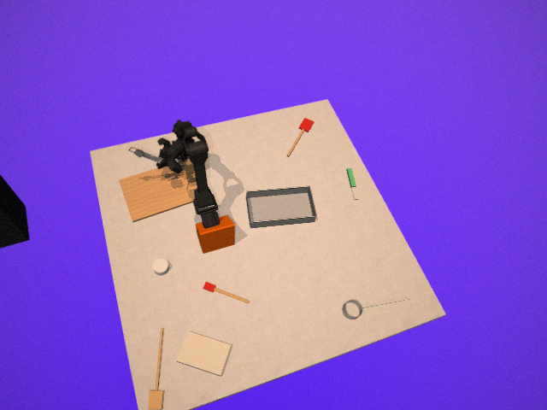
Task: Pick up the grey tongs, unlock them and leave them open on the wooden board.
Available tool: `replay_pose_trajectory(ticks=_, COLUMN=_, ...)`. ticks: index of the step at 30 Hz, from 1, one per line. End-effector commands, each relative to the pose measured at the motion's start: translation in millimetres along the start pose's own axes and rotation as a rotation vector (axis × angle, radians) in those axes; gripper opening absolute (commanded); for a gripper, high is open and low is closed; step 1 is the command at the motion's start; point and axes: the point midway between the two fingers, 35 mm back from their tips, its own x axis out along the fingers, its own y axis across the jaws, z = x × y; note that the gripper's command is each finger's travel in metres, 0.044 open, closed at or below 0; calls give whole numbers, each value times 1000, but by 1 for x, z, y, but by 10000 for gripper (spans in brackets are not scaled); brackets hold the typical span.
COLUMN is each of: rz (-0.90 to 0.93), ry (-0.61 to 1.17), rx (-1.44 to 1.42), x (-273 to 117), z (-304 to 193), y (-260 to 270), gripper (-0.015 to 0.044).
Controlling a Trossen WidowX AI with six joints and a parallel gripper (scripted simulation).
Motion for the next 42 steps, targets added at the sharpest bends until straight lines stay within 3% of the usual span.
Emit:
replay_pose_trajectory(ticks=1, rz=45, ry=58, rx=-36, x=-9, z=-8, y=3, gripper=-150)
replay_pose_trajectory(ticks=42, rz=29, ry=35, rx=-27, x=-6, z=-7, y=1, gripper=-150)
